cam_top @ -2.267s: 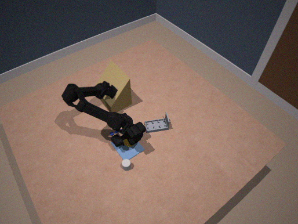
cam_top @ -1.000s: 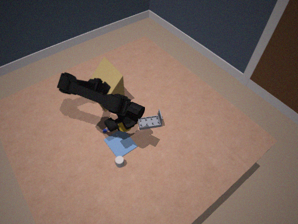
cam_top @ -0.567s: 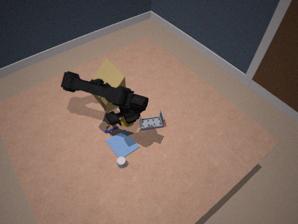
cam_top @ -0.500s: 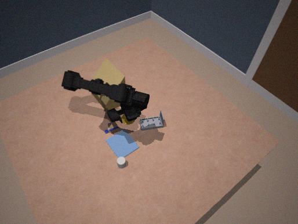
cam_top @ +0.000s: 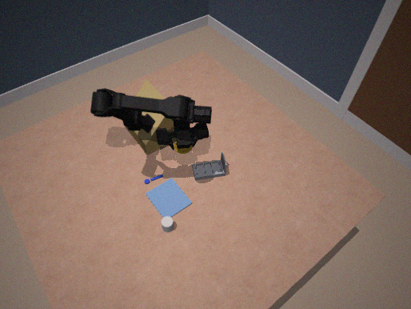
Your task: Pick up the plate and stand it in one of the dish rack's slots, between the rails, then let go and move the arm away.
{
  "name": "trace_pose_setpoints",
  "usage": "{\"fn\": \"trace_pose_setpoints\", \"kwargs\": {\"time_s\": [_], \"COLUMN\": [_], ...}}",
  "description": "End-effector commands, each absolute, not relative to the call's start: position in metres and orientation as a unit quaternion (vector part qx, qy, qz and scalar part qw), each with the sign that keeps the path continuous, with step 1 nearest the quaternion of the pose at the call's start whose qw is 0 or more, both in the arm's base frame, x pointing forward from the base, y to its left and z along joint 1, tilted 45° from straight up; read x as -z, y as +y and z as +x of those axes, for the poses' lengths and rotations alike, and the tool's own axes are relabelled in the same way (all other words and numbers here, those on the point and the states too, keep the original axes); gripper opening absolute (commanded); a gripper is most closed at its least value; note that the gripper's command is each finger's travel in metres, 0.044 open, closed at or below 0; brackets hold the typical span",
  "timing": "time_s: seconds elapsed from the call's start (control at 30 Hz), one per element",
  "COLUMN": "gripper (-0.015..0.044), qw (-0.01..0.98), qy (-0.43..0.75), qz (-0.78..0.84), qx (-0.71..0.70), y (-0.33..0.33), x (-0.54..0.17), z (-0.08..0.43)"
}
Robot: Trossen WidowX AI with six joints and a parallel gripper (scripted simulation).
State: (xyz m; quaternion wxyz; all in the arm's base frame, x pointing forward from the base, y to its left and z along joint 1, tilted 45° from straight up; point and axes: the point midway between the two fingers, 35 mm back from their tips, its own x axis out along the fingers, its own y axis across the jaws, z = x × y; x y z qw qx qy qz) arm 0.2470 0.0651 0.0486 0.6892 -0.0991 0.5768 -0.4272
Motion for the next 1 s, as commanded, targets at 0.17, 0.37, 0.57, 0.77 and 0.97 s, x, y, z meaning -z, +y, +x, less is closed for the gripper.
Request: {"fn": "trace_pose_setpoints", "kwargs": {"time_s": [0.17, 0.37, 0.57, 0.77, 0.97], "gripper": [0.0, 0.0, 0.0, 0.0, 0.0], "qw": [0.662, 0.64, 0.623, 0.611, 0.606], "qy": [0.634, 0.684, 0.726, 0.758, 0.779], "qz": [-0.102, -0.101, -0.094, -0.086, -0.077], "qx": [0.387, 0.336, 0.276, 0.21, 0.14], "y": [0.055, 0.046, 0.039, 0.033, 0.028], "x": [-0.031, -0.016, -0.001, 0.012, 0.024], "z": [0.242, 0.239, 0.237, 0.234, 0.233]}}
